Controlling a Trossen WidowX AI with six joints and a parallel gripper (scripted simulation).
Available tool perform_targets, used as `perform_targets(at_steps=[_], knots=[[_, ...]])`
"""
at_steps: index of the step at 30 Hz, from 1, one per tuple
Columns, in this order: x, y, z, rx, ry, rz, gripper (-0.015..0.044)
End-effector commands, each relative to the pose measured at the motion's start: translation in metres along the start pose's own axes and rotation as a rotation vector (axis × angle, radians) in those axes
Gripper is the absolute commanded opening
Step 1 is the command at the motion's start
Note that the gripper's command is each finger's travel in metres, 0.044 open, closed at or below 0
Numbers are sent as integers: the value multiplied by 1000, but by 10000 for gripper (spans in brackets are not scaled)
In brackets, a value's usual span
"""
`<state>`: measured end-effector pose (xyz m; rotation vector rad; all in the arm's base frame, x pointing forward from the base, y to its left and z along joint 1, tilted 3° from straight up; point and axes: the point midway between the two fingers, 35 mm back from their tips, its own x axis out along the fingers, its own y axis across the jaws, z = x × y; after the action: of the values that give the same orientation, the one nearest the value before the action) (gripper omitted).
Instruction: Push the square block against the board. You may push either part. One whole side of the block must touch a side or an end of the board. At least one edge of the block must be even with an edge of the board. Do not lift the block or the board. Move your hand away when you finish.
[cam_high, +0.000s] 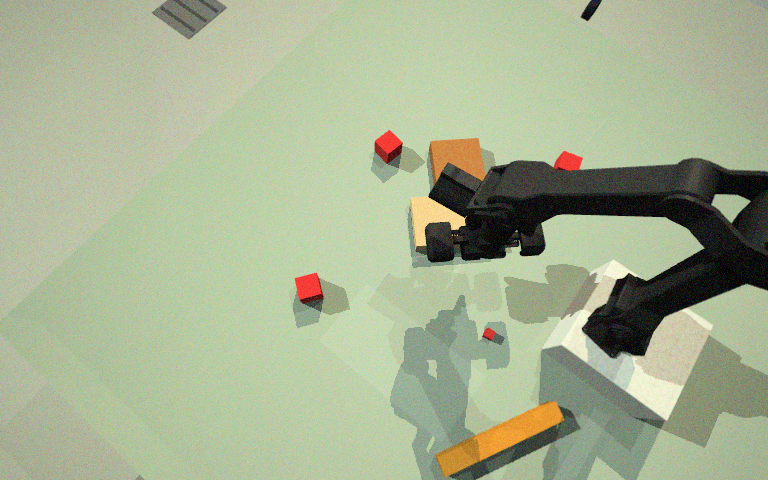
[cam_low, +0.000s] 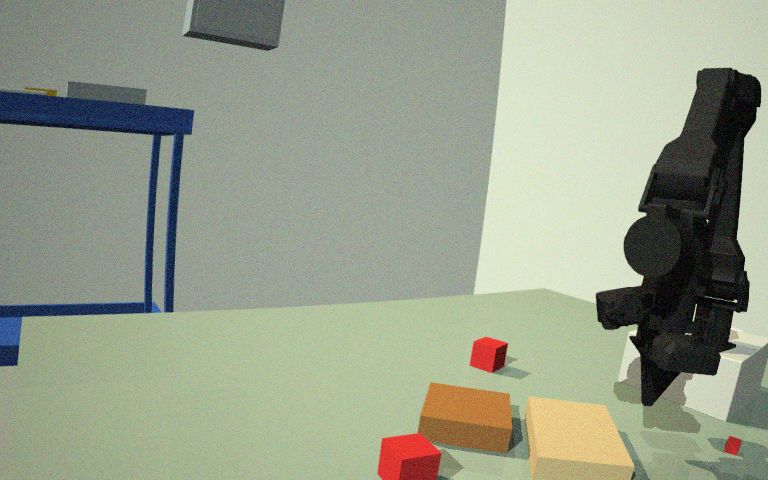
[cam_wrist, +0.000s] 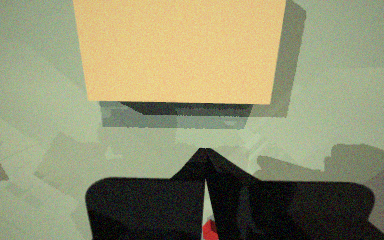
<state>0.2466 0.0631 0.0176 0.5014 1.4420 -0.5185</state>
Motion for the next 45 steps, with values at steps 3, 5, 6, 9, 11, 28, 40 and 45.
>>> perform_targets(at_steps=[3,5,6,9,11,28,40,45], knots=[[8,-7,4,-9,-1,3,0],[34,-7,4,-9,-1,2,0],[45,-7,4,-9,-1,2,0],[54,-8,3,-9,-1,2,0],[54,-8,3,-9,-1,2,0],[54,-6,14,-9,-2,2,0],[53,-5,23,-9,-2,2,0],[53,-5,26,-9,-2,2,0]])
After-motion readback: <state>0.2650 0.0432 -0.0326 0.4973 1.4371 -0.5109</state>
